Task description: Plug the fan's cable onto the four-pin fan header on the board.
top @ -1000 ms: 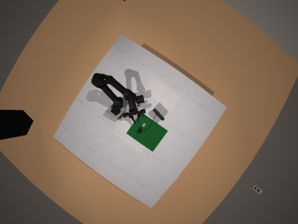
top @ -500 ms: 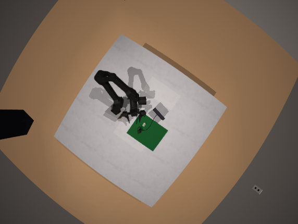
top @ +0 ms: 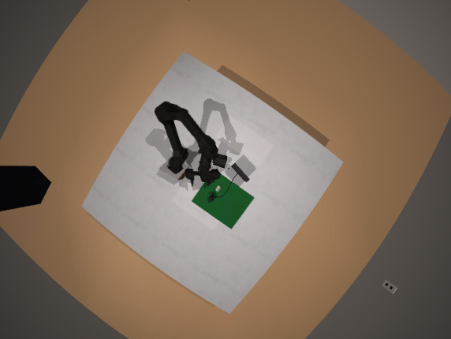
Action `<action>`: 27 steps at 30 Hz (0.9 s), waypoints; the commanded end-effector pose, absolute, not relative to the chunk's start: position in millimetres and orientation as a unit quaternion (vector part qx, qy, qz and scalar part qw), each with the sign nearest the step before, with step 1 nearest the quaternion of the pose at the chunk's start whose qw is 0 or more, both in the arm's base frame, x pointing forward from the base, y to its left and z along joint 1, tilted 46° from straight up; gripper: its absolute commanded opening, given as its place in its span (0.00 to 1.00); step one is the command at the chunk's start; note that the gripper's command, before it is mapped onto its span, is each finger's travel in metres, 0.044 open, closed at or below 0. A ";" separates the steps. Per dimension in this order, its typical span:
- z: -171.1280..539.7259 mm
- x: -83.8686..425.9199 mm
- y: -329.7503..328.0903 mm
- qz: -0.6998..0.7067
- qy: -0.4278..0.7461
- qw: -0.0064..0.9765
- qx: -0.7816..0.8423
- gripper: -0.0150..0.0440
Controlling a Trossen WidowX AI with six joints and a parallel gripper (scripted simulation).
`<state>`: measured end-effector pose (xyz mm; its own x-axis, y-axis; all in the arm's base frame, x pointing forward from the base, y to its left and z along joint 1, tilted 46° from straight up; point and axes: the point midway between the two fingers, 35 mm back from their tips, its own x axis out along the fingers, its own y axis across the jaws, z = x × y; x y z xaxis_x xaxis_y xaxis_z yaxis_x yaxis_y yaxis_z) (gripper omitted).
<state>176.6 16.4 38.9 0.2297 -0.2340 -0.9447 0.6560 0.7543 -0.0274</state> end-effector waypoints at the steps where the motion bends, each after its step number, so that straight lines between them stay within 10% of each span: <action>1: 40.0 177.4 15.8 -0.277 0.596 0.731 0.184 1.00; 27: 49.6 186.7 7.4 -0.121 0.771 0.573 0.250 1.00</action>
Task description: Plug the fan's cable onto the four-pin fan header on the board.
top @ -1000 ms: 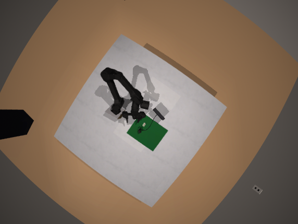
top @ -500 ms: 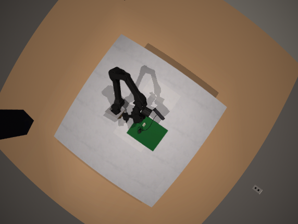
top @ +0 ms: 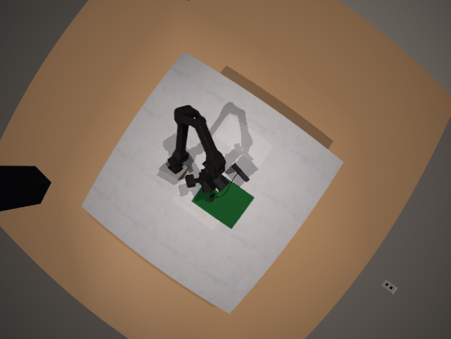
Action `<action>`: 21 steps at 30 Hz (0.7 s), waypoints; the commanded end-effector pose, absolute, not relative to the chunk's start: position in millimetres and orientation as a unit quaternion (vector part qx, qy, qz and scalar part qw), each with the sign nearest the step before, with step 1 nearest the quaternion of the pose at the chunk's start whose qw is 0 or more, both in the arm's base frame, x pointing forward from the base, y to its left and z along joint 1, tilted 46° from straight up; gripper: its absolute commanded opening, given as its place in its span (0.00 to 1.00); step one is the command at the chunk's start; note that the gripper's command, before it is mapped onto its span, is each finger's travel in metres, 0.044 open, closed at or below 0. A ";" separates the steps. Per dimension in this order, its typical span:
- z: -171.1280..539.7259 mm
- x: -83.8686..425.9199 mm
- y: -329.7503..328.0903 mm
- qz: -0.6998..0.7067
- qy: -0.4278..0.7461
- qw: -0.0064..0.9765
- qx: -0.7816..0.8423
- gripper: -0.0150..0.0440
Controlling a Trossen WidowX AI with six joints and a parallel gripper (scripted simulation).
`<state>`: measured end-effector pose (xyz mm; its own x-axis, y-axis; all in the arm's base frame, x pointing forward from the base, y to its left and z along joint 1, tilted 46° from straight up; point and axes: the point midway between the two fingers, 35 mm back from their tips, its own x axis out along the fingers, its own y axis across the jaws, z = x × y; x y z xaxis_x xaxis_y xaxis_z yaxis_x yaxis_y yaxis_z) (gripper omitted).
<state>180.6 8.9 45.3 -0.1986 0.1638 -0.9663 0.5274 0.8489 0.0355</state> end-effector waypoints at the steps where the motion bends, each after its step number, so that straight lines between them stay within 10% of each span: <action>1: 50.4 187.8 6.8 -0.113 0.774 0.568 0.256 1.00; 21: 70.2 220.6 -19.6 0.053 0.755 0.509 0.410 1.00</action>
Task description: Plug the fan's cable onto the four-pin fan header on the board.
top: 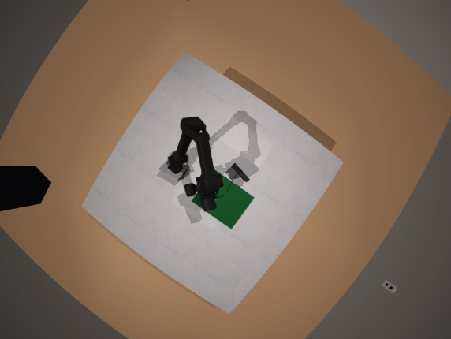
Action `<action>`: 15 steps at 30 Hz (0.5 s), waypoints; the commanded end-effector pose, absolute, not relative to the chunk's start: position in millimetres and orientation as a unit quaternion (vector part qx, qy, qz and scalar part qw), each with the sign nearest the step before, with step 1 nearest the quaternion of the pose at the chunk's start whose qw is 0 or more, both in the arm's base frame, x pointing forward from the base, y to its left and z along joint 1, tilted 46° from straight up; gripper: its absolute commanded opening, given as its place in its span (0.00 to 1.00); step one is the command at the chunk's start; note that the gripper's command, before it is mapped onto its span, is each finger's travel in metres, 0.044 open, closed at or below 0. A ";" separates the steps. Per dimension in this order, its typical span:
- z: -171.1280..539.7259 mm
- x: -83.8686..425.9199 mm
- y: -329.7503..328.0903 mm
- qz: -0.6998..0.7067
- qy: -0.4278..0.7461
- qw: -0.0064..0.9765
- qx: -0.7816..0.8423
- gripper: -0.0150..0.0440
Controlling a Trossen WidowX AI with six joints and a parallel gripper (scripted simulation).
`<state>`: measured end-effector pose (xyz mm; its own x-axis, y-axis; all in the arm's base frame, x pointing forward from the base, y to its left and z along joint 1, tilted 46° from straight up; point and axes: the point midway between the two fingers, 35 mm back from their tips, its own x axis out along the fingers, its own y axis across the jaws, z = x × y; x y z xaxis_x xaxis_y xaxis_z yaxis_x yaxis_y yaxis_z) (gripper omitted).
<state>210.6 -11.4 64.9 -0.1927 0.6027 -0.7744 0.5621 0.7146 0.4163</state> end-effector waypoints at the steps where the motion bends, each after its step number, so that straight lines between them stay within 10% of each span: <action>1: 71.1 222.3 -21.6 0.059 0.751 0.509 0.417 1.00; 15: 61.7 261.2 -55.5 0.037 0.753 0.503 0.424 1.00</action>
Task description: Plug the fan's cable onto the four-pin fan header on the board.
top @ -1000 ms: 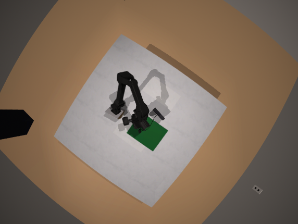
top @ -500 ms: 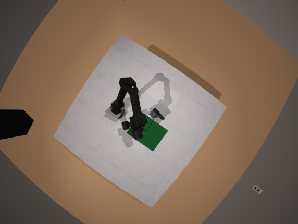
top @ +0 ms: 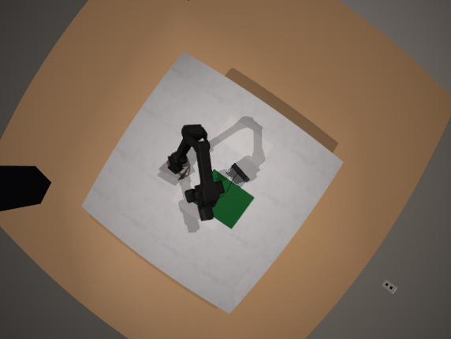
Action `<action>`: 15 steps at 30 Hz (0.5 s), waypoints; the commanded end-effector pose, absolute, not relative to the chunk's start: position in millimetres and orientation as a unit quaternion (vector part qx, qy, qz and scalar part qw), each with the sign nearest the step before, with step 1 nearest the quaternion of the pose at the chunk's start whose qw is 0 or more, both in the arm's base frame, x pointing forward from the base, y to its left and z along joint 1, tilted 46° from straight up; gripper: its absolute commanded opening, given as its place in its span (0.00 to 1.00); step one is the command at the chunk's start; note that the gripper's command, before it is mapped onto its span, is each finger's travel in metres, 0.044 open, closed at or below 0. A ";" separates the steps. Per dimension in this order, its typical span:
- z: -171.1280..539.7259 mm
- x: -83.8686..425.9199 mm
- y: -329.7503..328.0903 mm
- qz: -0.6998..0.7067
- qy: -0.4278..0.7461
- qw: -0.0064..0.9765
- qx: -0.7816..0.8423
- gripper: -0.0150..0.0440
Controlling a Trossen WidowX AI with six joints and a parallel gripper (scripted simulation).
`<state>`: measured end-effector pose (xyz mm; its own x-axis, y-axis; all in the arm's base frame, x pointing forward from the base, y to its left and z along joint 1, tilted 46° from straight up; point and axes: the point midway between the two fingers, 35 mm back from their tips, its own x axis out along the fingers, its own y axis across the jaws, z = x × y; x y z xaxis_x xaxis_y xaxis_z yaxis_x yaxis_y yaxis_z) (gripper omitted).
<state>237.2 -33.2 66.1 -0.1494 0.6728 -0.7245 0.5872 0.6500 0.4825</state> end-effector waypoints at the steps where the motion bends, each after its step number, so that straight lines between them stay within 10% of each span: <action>1: 59.9 268.6 -62.2 0.035 0.752 0.502 0.427 1.00; 15: 41.7 299.0 -80.1 0.030 0.748 0.495 0.441 1.00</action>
